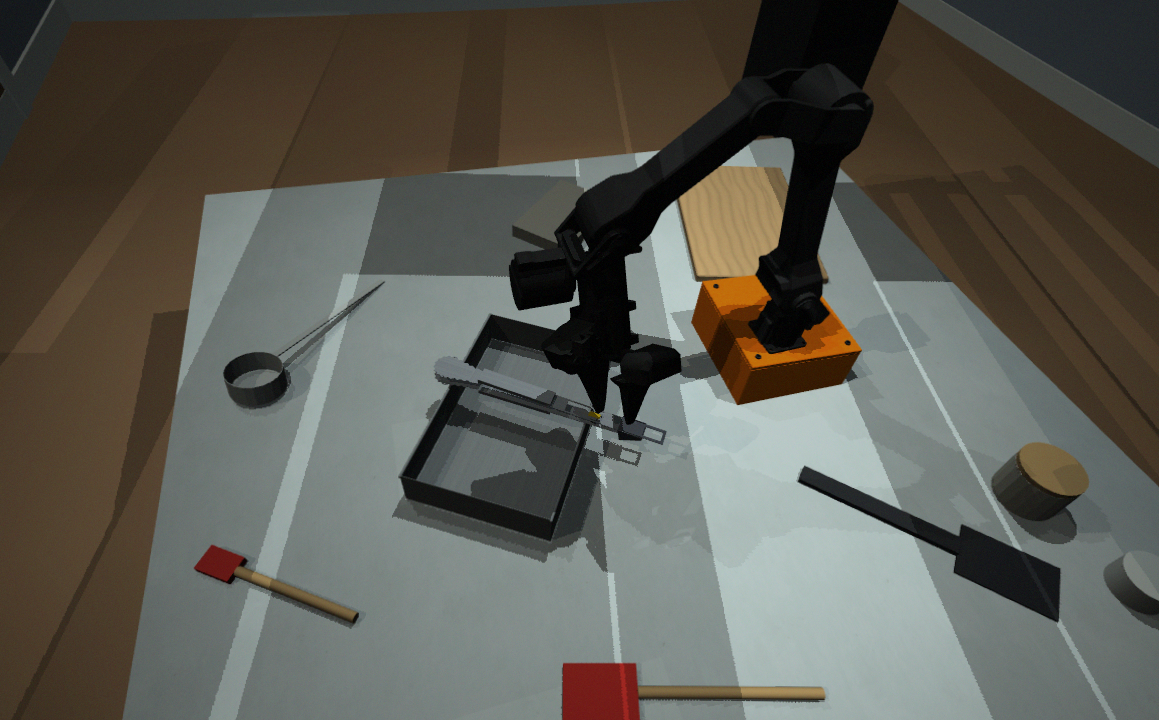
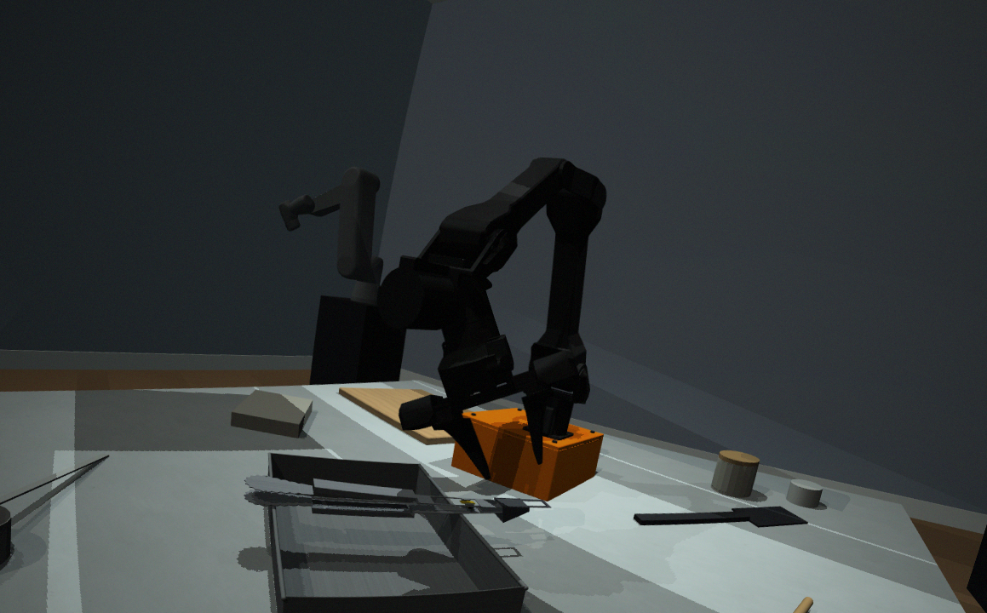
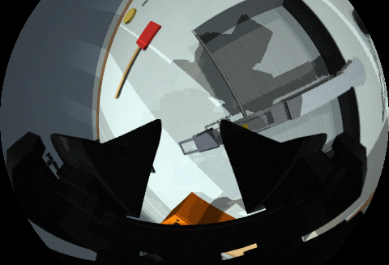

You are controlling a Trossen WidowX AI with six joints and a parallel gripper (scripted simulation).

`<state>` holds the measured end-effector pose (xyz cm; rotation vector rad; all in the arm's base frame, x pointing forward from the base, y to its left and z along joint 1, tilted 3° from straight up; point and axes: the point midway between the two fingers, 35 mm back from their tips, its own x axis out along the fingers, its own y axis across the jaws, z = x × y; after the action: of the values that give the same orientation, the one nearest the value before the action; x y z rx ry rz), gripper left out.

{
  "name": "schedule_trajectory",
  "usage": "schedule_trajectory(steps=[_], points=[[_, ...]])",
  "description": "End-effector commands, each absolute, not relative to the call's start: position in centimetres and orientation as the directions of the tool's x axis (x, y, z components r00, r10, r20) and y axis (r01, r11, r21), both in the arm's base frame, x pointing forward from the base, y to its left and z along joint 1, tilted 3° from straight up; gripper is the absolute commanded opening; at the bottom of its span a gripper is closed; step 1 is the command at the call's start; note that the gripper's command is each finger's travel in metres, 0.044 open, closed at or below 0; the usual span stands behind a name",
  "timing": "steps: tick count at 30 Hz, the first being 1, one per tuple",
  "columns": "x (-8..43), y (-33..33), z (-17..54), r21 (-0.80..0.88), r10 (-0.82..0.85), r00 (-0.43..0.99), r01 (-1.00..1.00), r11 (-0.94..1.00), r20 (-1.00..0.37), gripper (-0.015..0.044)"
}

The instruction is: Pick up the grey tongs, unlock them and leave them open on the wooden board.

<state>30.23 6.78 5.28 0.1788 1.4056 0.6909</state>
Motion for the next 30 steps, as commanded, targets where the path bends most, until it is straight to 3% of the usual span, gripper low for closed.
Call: schedule_trajectory(steps=[1, 3, 16, 30], points=[[31.5, -0.2, 3.7, 0.494, 0.469, 0.169, 0.163, 0.854, -0.867, 0.026], [31.7, -1.6, 3.5, 0.491, 0.451, 0.201, 0.257, 0.832, -0.87, 0.026], [32.2, -1.4, 3.3, 0.508, 0.474, 0.186, 0.359, 0.783, -0.861, 0.026], [32.5, -1.0, 2.6, 0.509, 0.474, 0.186, 0.359, 0.783, -0.861, 0.026]])
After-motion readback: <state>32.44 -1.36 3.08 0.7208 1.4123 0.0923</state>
